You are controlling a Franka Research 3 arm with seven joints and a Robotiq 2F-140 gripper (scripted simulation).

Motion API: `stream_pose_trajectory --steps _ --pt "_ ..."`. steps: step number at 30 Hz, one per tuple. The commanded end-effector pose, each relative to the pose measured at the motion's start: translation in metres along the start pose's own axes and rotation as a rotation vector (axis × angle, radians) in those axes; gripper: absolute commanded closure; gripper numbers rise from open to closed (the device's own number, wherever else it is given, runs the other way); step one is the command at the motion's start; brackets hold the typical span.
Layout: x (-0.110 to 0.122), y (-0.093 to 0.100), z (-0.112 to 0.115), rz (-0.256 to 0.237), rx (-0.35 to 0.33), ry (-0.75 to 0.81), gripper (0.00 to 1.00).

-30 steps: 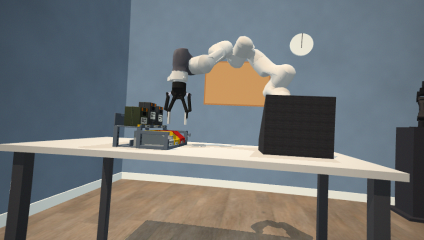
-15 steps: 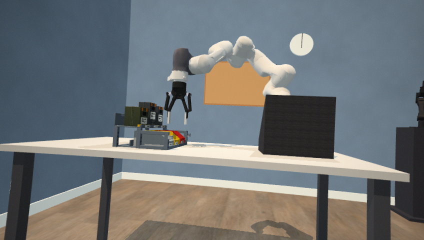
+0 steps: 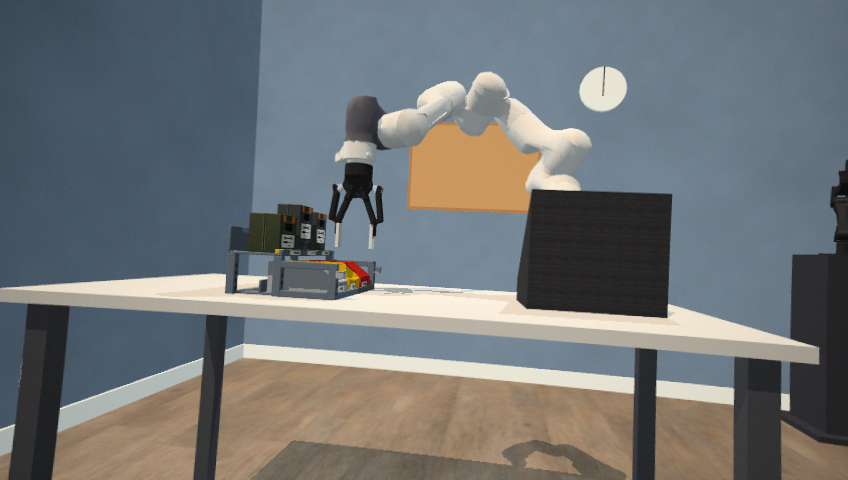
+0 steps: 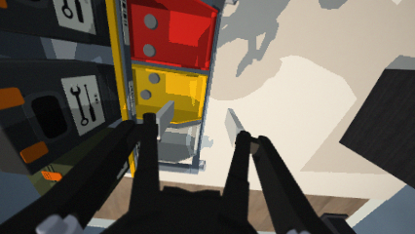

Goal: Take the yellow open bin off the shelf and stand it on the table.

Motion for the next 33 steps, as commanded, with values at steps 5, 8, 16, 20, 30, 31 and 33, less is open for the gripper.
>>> stream_pose_trajectory --steps 5,8,16,20,30,31,33 --pt "0.002 0.002 0.002 0.002 -0.001 -0.005 0.43" --pt "0.002 0.002 0.002 0.002 -0.001 -0.005 0.43" --pt "0.0 0.001 0.0 0.0 0.0 0.0 0.43" --pt "0.0 0.001 0.0 0.0 0.0 0.0 0.43" --pt "0.0 -0.011 0.0 0.001 0.0 -0.002 0.43" --pt "0.0 -0.017 0.0 0.001 0.0 -0.003 0.43" --pt "0.0 -0.029 0.0 0.002 -0.001 -0.005 0.43"
Point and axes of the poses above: the point where the finger pads meet when closed, its own y axis back along the fingers, its own x axis across the jaws, z = x × y, the point moved 4 cm from there along y, back along the fingers, and after that the axes turned 12 degrees about y, right-handed, at the moved point
